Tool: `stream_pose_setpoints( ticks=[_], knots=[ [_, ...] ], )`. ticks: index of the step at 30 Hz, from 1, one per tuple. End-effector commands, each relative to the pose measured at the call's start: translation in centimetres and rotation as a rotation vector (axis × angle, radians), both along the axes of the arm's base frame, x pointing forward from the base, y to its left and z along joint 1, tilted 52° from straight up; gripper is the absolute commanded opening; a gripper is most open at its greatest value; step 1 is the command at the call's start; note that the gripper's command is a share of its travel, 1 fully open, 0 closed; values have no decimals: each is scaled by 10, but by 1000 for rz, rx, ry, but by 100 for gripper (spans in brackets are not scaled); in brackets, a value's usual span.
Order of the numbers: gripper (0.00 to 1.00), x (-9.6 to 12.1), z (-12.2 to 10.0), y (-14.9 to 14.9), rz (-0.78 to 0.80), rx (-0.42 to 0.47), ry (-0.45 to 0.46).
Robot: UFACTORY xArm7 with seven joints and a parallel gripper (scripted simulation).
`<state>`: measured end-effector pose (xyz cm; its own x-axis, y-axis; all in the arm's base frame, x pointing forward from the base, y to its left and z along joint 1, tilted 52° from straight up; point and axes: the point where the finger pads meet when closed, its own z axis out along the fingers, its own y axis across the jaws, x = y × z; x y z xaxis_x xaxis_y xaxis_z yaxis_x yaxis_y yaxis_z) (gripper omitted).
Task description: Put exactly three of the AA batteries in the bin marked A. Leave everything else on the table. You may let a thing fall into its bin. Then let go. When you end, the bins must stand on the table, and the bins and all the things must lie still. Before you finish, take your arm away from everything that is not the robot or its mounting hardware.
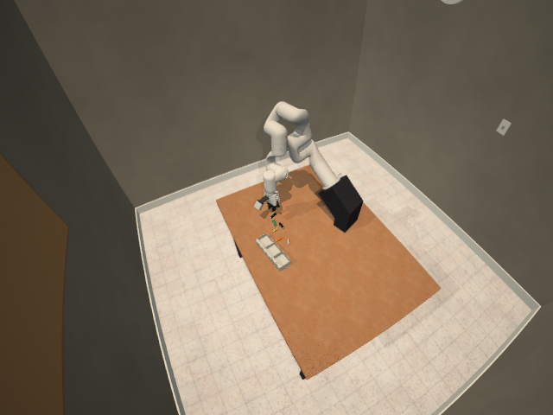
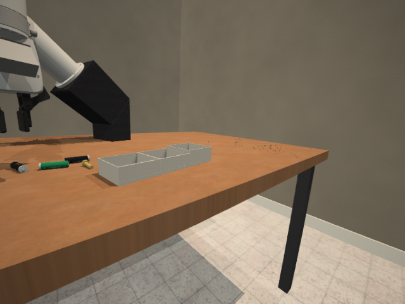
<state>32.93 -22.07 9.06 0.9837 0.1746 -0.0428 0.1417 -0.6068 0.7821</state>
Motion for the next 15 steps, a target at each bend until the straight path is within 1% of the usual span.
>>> stream_pose_setpoints(
  ticks=[1,3,10,12,15],
  knots=[
    [28,1,0,0,2,0,-1],
    [28,1,0,1,2,0,-1],
    [28,4,-17,-21,2,0,-1],
    [28,4,-17,-21,2,0,-1],
    [28,6,-25,-30,2,0,-1]
  ],
)
